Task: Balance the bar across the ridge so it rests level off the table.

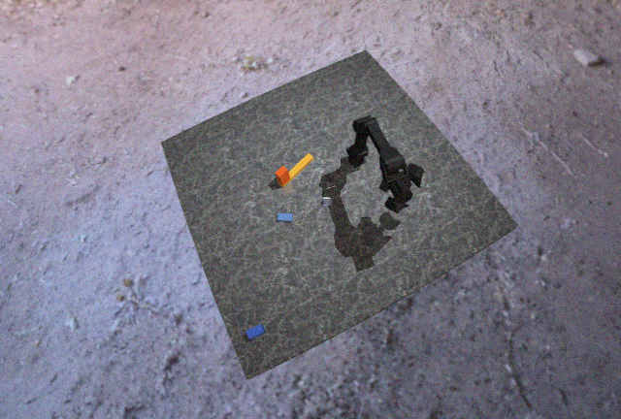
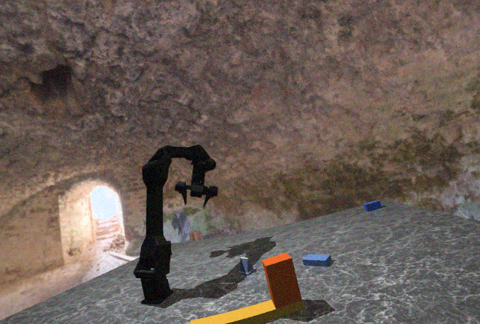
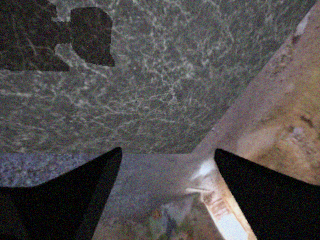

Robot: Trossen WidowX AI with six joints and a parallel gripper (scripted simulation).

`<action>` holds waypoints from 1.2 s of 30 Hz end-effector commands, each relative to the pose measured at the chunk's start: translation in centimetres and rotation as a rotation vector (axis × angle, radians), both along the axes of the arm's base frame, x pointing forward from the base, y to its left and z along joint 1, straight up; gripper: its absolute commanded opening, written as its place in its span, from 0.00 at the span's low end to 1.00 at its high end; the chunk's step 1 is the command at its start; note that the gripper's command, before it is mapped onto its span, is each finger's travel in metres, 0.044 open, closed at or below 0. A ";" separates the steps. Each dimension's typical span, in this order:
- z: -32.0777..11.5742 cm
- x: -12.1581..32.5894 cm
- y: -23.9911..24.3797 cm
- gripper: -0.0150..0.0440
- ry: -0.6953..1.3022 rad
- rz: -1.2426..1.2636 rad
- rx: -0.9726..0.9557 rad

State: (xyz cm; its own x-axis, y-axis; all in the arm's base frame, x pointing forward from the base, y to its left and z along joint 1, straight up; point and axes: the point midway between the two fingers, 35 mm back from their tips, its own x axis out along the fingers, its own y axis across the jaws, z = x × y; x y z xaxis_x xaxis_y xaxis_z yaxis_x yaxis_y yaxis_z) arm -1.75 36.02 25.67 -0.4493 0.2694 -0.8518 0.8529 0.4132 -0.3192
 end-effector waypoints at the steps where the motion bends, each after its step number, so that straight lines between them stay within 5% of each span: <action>1: 0.0 0.1 0.0 0.89 -0.001 -0.002 0.000; 4: -0.1 1.3 -0.1 0.79 -0.012 -0.024 0.004; 36: -1.8 16.4 -5.4 0.79 -0.172 -0.333 -0.041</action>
